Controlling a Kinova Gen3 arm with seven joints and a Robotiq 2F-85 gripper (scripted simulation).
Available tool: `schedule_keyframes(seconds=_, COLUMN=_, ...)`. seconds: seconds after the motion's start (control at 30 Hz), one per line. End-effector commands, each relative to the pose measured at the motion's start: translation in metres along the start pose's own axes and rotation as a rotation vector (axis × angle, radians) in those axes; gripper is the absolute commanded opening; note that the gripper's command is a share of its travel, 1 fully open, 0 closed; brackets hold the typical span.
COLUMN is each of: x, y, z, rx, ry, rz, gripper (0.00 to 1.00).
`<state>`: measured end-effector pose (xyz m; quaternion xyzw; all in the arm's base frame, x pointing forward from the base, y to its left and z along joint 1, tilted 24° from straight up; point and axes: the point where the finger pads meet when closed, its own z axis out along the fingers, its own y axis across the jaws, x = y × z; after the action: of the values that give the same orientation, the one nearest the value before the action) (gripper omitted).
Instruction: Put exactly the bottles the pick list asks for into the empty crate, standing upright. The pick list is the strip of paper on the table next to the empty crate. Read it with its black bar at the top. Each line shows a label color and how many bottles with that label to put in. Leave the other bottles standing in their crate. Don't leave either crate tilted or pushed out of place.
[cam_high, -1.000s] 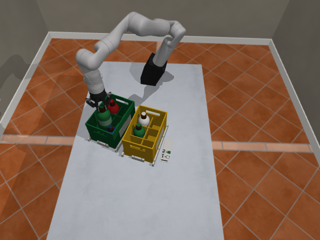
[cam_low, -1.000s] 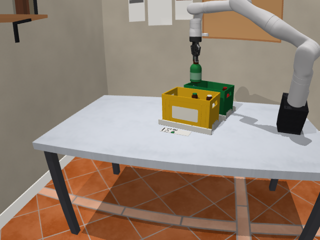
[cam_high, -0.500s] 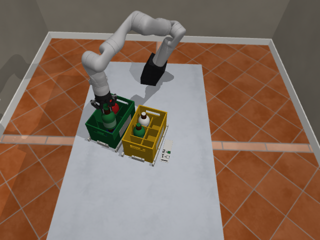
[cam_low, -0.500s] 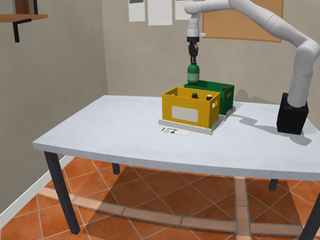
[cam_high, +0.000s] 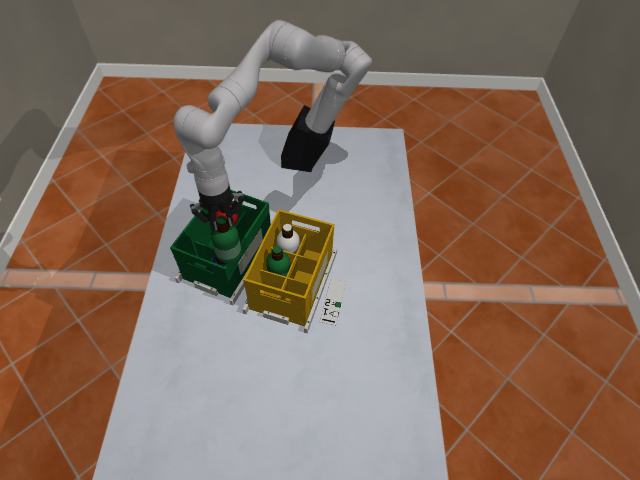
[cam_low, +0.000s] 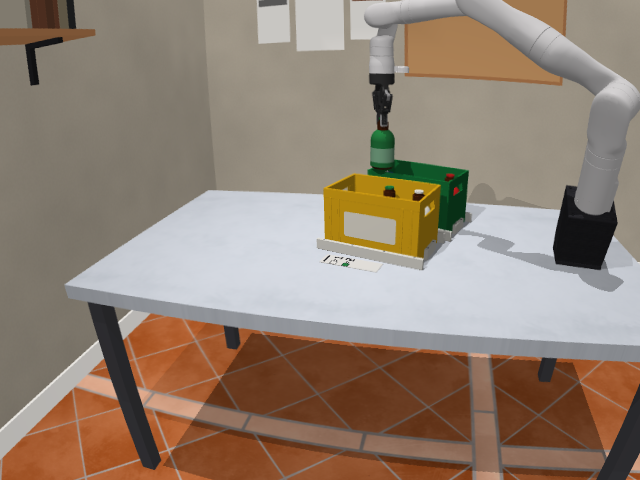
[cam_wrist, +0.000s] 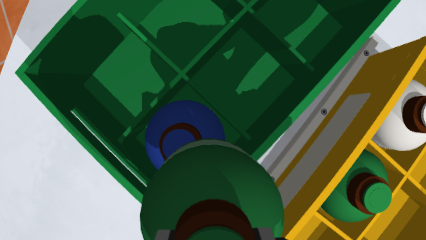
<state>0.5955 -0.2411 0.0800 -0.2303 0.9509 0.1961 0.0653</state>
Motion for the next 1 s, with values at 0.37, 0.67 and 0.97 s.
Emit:
schedule_keyframes(seconds=0.37, x=-0.017, y=0.015, z=-0.002, rx=0.003, ry=-0.002, rz=0.0, gripper=0.1)
schedule_keyframes(seconds=0.67, x=-0.027, y=0.025, z=-0.002, rx=0.003, ry=-0.002, rz=0.0, gripper=0.1)
schedule_keyframes(seconds=0.97, x=-0.04, y=0.037, z=-0.002, rx=0.003, ry=-0.002, rz=0.0, gripper=0.1)
